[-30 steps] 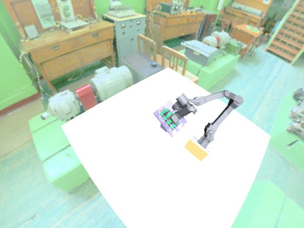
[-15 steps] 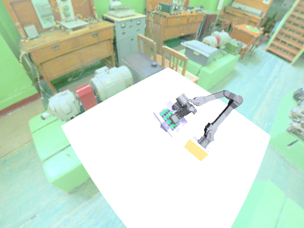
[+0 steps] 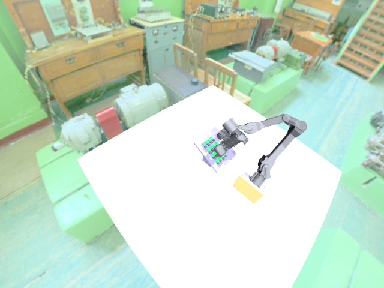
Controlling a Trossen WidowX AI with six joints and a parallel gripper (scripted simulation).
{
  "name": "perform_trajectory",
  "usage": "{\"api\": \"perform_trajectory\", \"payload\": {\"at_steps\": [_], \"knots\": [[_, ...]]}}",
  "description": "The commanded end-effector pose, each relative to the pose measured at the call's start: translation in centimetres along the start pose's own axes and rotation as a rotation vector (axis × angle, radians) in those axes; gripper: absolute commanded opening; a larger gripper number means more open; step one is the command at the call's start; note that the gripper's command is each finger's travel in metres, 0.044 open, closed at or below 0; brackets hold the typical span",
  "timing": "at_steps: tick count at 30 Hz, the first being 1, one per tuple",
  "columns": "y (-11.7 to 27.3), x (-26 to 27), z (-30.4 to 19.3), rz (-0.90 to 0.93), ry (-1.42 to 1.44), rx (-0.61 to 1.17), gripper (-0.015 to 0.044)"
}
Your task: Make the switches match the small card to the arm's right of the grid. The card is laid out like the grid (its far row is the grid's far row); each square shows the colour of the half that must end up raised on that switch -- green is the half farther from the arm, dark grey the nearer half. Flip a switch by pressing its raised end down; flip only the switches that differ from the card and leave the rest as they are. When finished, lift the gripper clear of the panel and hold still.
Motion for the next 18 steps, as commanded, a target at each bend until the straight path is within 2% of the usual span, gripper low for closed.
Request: {"api": "perform_trajectory", "payload": {"at_steps": [1, 13, 18], "knots": [[-0.1, 0.1, -0.1, 0.005, 0.003, 0.003, 0.0000], [0.0, 0.0, 0.0, 0.001, 0.000, 0.001, 0.0000], [5.4, 0.2, -0.2, 0.013, 0.004, -0.015, 0.0000]]}}
Point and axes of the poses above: the point midway between the two fingers, 35 mm back from their tips, its own y axis back along the fingers, its own x axis across the jaws, z = x × y, the point moved 1 cm from there along y, back along the fingers, and after that the axes turned 11 degrees about -y, right-handed, at the moved point
